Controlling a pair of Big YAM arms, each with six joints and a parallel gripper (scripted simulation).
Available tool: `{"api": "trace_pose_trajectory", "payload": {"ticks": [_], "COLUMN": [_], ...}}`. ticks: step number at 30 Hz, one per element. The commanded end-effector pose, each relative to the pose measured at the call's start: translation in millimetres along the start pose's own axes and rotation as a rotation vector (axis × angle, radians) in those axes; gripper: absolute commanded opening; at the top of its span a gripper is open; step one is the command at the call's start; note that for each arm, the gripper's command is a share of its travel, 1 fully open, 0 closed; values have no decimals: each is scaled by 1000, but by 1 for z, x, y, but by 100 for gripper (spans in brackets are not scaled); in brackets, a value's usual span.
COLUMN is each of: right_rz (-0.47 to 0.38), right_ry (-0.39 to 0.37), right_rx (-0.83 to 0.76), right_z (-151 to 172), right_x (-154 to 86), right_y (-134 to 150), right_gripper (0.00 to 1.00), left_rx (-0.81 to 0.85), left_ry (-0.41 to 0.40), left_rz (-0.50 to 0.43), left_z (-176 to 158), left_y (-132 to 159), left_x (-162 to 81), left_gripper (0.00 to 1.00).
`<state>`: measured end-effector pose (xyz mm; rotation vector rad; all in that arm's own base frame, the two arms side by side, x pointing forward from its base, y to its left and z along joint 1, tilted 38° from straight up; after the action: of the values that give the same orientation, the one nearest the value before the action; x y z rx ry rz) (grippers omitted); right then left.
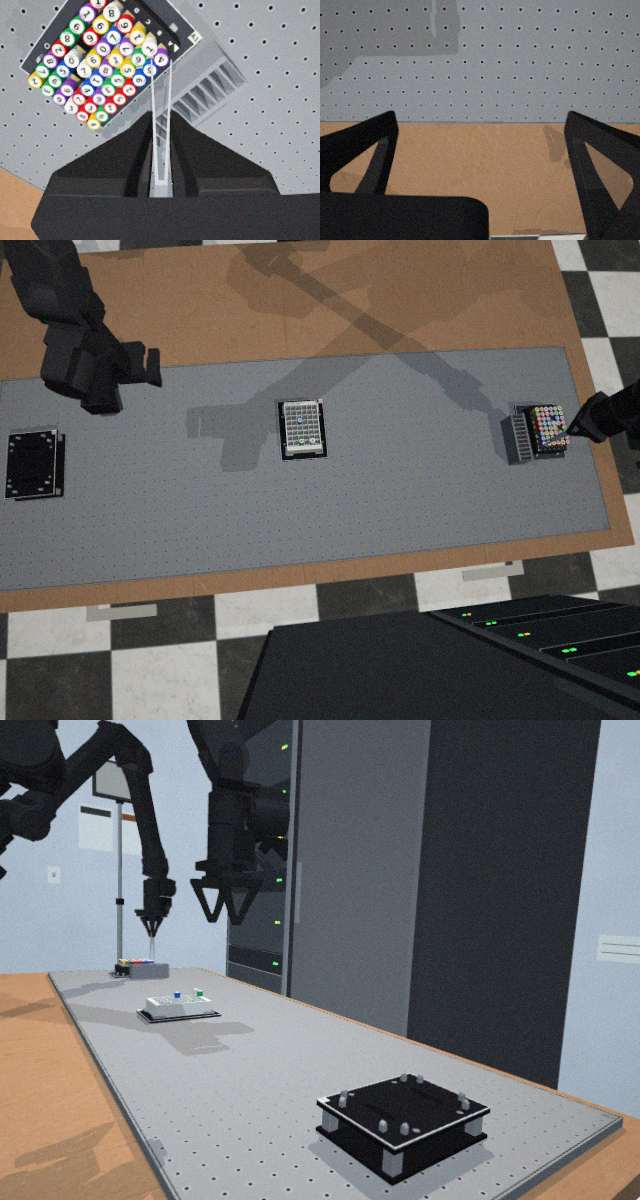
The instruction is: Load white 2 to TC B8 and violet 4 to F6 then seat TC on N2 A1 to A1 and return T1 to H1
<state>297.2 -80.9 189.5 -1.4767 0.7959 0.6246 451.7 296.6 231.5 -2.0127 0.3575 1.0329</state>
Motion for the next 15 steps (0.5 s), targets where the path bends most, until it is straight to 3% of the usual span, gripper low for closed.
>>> {"api": "trace_pose_trajectory", "payload": {"ticks": [1,15], "right_rz": [-17,-17], "right_ry": [5,5], "right_rx": [2,2], "right_z": [-2,-2], "right_x": [-4,-4], "right_y": [-8,-8], "right_gripper": [100,100], "left_rx": [18,18], "left_ry": [13,12], "left_rz": [-36,-37], "left_z": [-13,-12], "left_y": [-17,-17], "left_x": [4,7], "left_gripper": [11,11]}}
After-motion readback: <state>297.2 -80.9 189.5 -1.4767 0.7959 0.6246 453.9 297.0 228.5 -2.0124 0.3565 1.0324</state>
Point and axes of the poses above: on each arm, the point where the finger pads meet when closed, its own x axis out along the fingers, its own z axis across the jaws, y = z × x, the point moved 8 cm from there along -x, back along the fingers, and after that the axes turned 2 degrees about x, right-handed, at the moved point
